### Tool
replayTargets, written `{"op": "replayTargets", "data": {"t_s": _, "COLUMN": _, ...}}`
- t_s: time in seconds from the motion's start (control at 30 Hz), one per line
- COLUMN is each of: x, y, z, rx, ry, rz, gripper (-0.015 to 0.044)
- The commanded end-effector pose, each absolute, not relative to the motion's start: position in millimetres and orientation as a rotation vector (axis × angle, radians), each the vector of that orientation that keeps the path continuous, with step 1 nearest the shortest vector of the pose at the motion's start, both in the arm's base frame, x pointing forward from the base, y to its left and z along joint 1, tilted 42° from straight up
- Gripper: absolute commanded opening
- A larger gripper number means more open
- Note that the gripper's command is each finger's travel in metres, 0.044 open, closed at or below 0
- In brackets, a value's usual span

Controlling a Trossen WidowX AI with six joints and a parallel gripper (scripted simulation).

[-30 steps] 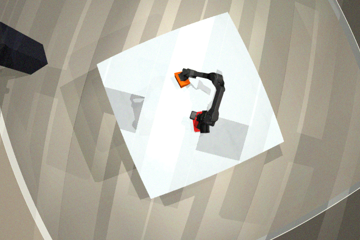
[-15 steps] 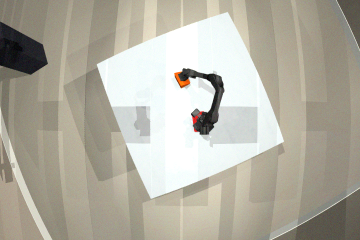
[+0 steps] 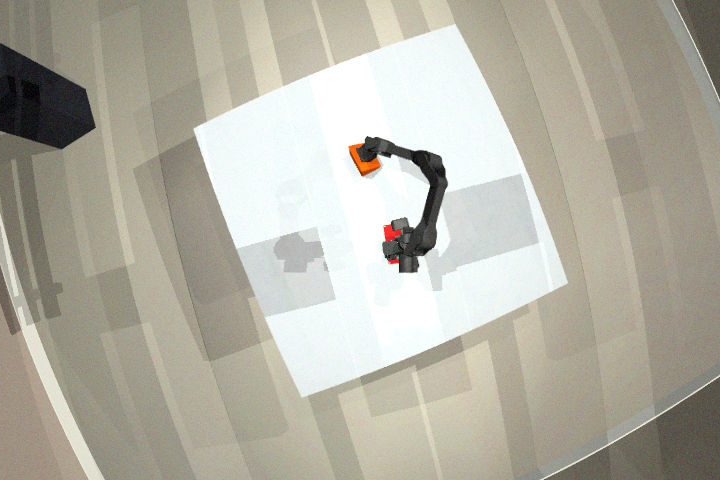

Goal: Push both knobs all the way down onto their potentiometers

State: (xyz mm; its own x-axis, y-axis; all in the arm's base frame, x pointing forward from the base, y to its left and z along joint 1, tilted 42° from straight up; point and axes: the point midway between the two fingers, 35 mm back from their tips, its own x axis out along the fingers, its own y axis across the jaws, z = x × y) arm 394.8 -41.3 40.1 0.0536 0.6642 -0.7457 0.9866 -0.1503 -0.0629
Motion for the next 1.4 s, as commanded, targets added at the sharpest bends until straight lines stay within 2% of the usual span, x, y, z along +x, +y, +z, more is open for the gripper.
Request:
{"op": "replayTargets", "data": {"t_s": 0.0, "x": 398, "y": -43, "z": 40, "rx": 1.953, "ry": 1.627, "rz": -1.021, "gripper": 0.0}}
{"op": "replayTargets", "data": {"t_s": 0.73, "x": 413, "y": -56, "z": 42, "rx": 2.414, "ry": 1.322, "rz": -1.814, "gripper": 0.0}}
{"op": "replayTargets", "data": {"t_s": 1.37, "x": 426, "y": -67, "z": 43, "rx": 2.671, "ry": 0.792, "rz": -2.555, "gripper": 0.0}}
